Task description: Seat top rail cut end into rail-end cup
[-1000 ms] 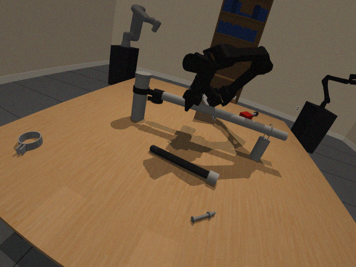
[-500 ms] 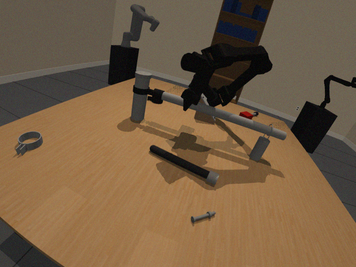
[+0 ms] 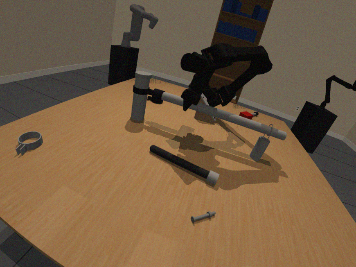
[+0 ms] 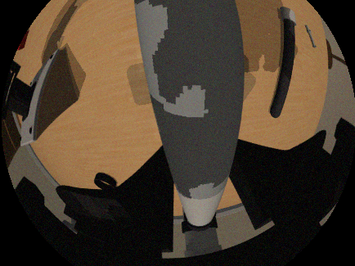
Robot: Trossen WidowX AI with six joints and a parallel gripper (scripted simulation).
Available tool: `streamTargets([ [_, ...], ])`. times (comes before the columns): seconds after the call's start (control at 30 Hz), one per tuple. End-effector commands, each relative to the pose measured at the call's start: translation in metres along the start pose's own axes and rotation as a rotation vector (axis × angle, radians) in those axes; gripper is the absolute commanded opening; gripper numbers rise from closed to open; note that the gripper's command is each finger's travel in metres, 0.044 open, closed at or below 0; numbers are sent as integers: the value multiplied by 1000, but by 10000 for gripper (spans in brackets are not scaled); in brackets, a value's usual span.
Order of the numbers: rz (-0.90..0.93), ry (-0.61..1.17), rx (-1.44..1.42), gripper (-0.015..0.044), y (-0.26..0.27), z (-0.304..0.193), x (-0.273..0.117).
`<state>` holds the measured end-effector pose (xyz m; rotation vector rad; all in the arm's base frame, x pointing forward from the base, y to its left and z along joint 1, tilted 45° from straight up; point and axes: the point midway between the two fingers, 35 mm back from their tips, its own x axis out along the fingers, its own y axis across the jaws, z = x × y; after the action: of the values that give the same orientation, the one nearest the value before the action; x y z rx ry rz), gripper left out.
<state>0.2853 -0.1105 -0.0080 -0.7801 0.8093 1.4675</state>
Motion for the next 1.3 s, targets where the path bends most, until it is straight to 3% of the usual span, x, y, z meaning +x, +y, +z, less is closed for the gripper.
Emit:
streamTargets([
  [0.0,-1,1,0,210,0,0,0],
  [0.3,1,0,1,440,0,20,-32],
  [0.6,1,0,-2,440,1,27,-45],
  [0.83,2,0,-1,440,5,29,-90],
  [1.27,2,0,-1,440,5,29,-91],
])
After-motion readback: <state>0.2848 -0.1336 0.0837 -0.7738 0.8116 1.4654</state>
